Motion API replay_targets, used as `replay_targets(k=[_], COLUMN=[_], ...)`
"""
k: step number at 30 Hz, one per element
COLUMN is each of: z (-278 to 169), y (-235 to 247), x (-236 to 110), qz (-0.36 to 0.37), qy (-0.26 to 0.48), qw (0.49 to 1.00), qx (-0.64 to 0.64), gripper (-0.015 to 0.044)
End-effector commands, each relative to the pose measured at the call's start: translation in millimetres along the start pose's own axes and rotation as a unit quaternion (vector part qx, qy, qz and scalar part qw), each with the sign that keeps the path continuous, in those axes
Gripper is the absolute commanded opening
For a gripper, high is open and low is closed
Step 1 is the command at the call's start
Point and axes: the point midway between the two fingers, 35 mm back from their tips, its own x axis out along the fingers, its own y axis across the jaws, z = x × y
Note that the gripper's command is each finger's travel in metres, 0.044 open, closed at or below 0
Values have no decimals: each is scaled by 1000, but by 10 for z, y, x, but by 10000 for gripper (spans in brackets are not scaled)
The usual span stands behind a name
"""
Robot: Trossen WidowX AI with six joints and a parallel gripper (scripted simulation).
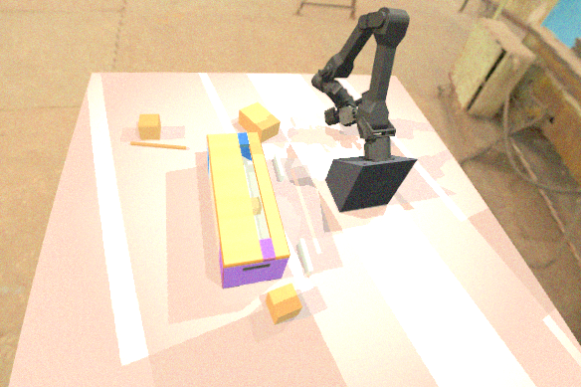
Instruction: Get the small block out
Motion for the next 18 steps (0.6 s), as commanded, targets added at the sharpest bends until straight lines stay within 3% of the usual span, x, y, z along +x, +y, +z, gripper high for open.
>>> replay_targets(k=[1,5,11,18], z=[-5,-100,-100,-144], y=[-3,-111,-616,-1236], x=[-2,-68,-471,-1202], qz=[-1,-28,-108,-234], qy=[0,2,4,-5], qw=[1000,997,989,955], qx=[3,66,99,183], gripper=[400,400,400,400])
